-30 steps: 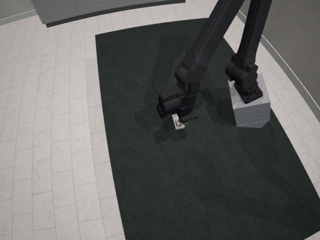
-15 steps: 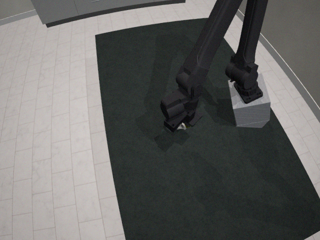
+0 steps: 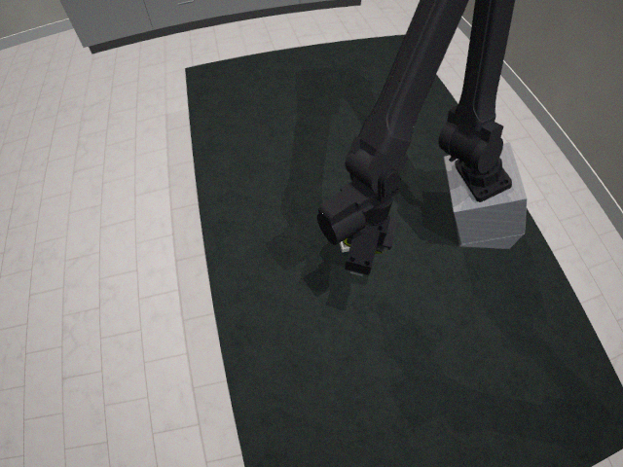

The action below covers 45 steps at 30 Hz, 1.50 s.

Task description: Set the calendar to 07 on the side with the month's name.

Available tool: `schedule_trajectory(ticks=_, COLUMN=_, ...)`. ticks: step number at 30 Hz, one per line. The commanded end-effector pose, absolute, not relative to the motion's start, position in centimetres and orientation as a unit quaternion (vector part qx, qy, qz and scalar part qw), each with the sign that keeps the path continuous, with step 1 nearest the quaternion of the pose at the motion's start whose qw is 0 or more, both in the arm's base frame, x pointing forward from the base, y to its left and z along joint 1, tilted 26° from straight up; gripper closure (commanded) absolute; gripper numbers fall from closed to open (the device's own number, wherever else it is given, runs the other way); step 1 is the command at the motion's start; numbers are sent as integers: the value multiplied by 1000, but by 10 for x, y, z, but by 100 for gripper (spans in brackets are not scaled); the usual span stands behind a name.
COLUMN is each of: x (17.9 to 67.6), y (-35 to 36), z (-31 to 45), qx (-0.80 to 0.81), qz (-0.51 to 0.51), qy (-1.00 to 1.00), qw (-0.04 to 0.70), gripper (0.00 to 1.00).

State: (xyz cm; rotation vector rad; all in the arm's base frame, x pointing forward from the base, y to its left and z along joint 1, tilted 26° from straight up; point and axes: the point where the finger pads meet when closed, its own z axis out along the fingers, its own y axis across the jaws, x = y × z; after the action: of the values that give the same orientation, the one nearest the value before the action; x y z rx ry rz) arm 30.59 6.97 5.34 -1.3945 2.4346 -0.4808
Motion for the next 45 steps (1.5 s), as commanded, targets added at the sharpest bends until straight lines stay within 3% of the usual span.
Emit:
schedule_trajectory(ticks=1, x=326, y=86, z=70, qx=-558, qz=-180, qy=794, qw=160, gripper=74)
schedule_trajectory(ticks=15, x=324, y=100, z=67, qx=-676, qz=-204, qy=696, qw=131, gripper=74)
schedule_trajectory(ticks=35, x=327, y=92, z=64, qx=-671, qz=-206, qy=701, qw=127, gripper=74)
schedule_trajectory(ticks=45, x=321, y=81, z=27, qx=-675, qz=-199, qy=702, qw=109, gripper=74)
